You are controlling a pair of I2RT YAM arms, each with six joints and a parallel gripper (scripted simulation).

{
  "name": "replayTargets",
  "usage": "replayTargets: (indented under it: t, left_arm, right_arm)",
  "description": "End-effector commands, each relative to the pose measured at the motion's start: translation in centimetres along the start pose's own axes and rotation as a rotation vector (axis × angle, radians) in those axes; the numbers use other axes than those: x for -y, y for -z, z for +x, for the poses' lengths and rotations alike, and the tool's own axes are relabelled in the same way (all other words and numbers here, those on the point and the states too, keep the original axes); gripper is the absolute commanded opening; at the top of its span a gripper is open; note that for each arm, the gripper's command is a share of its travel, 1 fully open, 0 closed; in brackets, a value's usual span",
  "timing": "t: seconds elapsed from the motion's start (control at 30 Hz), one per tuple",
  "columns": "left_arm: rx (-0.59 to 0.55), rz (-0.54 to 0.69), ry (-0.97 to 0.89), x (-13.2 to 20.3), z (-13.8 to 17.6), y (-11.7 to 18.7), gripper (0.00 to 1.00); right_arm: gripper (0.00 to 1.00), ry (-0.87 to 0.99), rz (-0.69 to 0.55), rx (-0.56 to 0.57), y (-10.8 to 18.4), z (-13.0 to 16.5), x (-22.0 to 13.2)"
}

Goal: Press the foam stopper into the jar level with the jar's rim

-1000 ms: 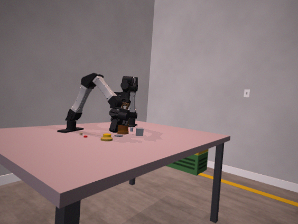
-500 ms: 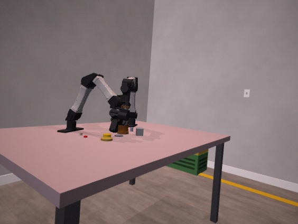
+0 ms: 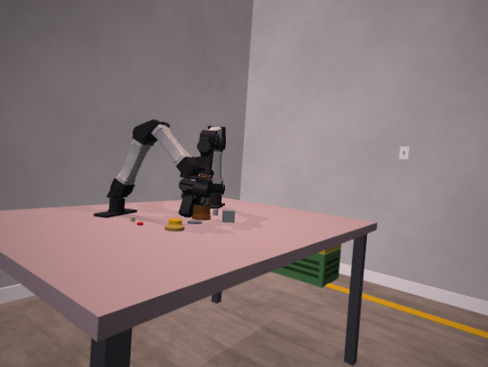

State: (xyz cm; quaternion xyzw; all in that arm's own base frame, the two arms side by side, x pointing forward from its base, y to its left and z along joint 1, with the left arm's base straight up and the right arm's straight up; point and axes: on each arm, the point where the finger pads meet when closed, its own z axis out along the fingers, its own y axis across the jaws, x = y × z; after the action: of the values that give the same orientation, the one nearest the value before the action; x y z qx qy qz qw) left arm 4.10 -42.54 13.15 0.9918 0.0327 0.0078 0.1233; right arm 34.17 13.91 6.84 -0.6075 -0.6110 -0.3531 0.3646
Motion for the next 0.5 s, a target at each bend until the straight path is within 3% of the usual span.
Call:
replayTargets:
  t: [0.0,0.47]
  left_arm:
    - [0.005,-0.016,-0.007,-0.05,-0.55,0.16,0.00]
    - [0.004,-0.018,-0.007,0.15,-0.55,0.05,0.00]
  right_arm:
    - [0.64,0.069,-0.043,-0.017,0.88,0.77,-1.54]
    - [0.64,0.069,-0.043,-0.017,0.88,0.77,-1.54]
